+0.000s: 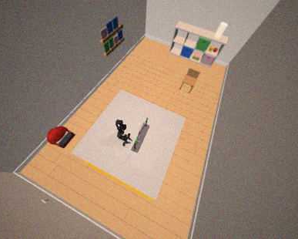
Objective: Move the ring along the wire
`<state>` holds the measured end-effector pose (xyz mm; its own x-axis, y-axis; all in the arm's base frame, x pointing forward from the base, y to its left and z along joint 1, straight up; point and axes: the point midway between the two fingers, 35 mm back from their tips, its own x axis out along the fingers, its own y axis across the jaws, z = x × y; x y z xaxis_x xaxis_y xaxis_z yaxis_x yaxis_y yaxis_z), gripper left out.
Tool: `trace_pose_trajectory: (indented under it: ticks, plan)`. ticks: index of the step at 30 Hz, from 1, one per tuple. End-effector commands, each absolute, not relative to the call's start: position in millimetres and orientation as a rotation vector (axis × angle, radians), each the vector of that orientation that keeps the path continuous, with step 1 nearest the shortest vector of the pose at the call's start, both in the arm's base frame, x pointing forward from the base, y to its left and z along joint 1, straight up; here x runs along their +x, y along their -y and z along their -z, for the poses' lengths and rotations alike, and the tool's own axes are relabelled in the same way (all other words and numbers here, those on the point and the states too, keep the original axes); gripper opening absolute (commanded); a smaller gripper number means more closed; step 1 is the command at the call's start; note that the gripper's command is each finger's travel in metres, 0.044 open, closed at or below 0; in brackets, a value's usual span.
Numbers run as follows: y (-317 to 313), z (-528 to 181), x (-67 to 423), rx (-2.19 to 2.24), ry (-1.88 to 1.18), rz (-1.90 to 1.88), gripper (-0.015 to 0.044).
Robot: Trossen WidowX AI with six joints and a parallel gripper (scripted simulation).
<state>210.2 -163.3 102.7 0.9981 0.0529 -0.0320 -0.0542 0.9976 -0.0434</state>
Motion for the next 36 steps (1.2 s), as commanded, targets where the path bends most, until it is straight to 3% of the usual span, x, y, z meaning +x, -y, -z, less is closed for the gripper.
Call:
trace_pose_trajectory:
  ticks: [1,36]
  plan:
    - [164,-118,225,-0.039,-0.018,-0.054,0.0160]
    - [163,-144,284,-0.017,0.013,-0.057,0.0160]
